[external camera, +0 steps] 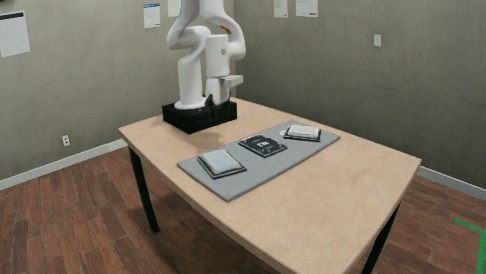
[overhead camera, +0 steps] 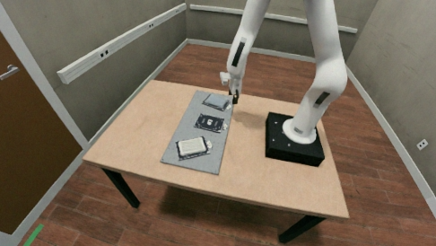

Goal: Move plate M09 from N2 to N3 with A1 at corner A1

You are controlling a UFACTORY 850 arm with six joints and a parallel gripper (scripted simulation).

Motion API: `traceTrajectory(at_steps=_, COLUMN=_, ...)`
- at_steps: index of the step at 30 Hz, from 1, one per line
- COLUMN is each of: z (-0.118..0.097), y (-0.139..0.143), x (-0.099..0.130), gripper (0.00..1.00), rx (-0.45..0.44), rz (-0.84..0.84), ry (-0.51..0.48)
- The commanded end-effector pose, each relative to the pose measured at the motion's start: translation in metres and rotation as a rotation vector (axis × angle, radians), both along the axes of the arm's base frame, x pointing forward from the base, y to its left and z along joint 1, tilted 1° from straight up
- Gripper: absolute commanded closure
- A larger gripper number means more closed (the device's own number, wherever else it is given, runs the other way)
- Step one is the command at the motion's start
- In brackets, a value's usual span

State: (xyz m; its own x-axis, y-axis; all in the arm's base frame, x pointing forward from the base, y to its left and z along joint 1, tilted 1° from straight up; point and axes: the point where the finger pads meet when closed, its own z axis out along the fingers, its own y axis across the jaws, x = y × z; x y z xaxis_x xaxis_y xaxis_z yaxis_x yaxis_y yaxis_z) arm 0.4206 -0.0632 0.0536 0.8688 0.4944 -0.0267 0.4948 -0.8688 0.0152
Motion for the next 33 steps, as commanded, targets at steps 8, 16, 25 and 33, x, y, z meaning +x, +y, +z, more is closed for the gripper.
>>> traceTrajectory(at_steps=8, z=0.0, y=0.056, x=0.007, gripper=0.0, rx=0.016, rz=0.134, ry=0.002)
traceTrajectory(at_steps=16, z=-0.001, y=0.086, x=0.011, gripper=0.0, rx=0.016, rz=0.134, ry=0.002)
traceTrajectory(at_steps=25, z=-0.001, y=0.131, x=0.016, gripper=0.0, rx=0.016, rz=0.134, ry=0.002)
traceTrajectory(at_steps=33, z=-0.002, y=0.16, x=0.019, gripper=0.0, rx=0.016, rz=0.134, ry=0.002)
